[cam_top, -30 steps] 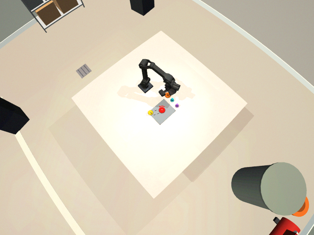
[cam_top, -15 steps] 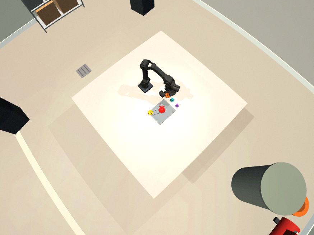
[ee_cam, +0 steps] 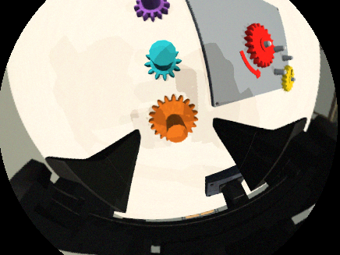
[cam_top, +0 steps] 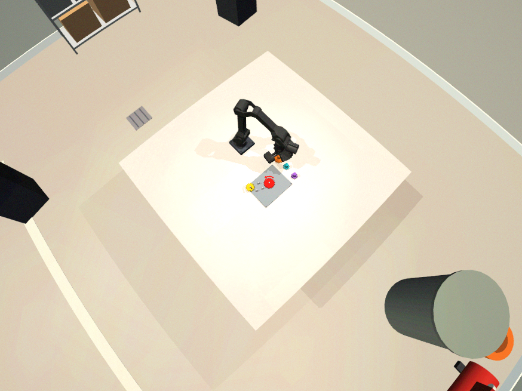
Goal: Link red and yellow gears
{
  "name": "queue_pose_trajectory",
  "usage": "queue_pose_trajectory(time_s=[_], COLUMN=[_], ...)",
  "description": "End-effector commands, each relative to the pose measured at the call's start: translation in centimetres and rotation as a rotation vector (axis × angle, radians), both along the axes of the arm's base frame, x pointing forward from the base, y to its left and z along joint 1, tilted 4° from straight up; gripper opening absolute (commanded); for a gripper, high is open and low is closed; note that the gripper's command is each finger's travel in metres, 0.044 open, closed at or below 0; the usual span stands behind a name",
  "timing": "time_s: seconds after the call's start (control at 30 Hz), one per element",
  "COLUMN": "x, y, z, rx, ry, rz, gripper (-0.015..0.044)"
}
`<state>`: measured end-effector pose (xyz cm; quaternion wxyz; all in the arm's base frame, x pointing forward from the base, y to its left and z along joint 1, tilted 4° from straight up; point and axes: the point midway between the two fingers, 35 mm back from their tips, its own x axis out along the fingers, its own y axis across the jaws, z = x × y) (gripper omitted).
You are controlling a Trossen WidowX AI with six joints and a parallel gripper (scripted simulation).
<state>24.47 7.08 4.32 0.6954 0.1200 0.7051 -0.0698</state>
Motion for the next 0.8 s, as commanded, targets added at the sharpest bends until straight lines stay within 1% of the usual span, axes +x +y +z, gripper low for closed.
queue_pose_trajectory(time_s=[0.0, 0.33, 0.57, 0.6, 0.77], x=[-0.02, -0.02, -0.02, -0.02, 0.06], y=[0.1, 0.1, 0.1, 0.1, 0.12], z=[-0.06, -0.06, -0.06, -0.06, 0.34], rx=[0.006, 0.006, 0.006, 0.006, 0.007], ry=[0.002, 0.002, 0.002, 0.002, 0.002], rz=[-0.004, -0.004, -0.004, -0.004, -0.002], gripper=[0.0335, 0.0072, 0.0026, 0.0, 0.0])
